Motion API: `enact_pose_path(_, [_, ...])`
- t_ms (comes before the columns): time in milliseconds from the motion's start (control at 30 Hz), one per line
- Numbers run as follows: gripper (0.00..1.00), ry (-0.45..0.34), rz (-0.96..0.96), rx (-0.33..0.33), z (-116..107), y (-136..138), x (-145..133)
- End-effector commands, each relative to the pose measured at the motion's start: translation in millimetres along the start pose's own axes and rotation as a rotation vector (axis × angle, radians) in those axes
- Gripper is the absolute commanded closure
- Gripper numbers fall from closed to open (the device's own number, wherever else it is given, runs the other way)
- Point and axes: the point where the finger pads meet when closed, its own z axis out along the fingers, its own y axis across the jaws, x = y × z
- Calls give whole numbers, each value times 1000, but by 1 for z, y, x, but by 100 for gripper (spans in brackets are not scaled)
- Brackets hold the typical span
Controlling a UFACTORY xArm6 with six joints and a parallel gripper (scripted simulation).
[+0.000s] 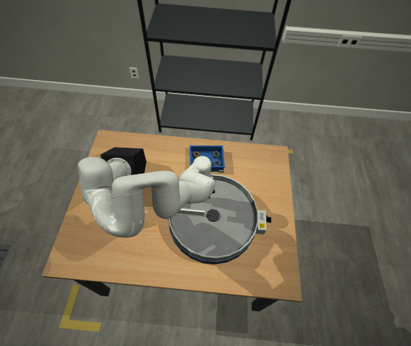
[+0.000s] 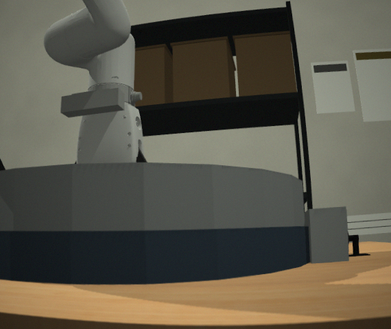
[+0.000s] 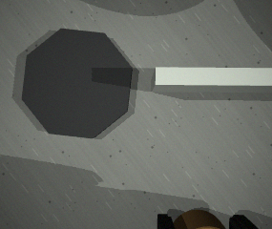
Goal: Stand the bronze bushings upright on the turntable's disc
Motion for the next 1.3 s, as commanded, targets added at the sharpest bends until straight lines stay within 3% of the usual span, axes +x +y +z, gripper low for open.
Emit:
enact_pose_path(0, [100,-1,1,3,-1,-1,0])
enact_pose_path(1267, [100,-1,1,3,5,-1,0])
